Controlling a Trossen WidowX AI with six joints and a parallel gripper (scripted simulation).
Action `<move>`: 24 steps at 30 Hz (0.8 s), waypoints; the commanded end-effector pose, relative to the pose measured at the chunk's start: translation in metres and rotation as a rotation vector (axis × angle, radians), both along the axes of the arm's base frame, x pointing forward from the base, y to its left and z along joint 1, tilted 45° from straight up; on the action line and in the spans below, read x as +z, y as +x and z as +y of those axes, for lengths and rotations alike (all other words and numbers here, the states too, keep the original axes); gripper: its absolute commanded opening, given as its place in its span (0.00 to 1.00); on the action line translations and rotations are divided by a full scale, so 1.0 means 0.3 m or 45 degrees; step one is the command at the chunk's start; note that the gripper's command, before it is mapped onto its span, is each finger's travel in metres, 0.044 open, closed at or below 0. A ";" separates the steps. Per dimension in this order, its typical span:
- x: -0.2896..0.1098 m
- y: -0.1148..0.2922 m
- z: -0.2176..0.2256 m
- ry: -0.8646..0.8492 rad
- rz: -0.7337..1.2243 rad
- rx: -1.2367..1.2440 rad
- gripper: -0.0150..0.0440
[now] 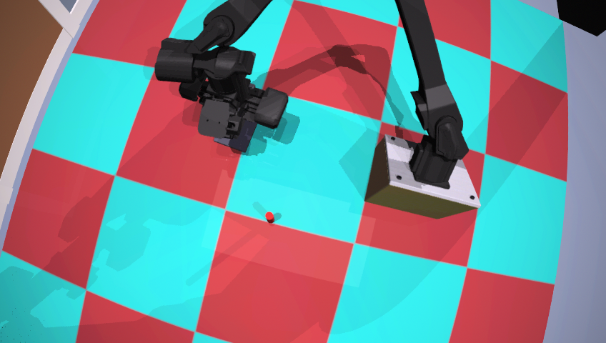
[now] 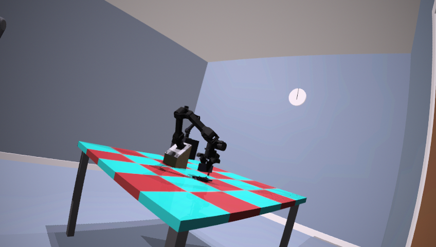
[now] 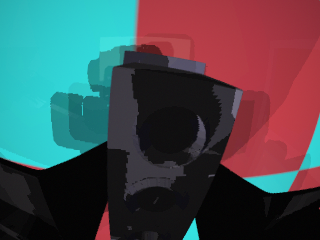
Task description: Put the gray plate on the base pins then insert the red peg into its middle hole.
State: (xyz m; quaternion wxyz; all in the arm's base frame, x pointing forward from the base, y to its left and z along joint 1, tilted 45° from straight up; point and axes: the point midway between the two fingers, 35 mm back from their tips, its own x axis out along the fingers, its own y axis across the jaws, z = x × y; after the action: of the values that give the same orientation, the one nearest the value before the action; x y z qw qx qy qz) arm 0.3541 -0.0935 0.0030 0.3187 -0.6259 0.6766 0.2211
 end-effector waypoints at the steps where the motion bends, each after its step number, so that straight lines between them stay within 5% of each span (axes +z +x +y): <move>1: 0.008 0.000 -0.010 -0.008 0.004 0.014 0.25; 24: 0.008 0.002 -0.016 -0.008 0.004 0.014 0.25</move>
State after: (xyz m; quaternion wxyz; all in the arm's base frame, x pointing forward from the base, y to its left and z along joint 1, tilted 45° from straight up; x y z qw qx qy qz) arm 0.3540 -0.0966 0.0049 0.3164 -0.6283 0.6748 0.2230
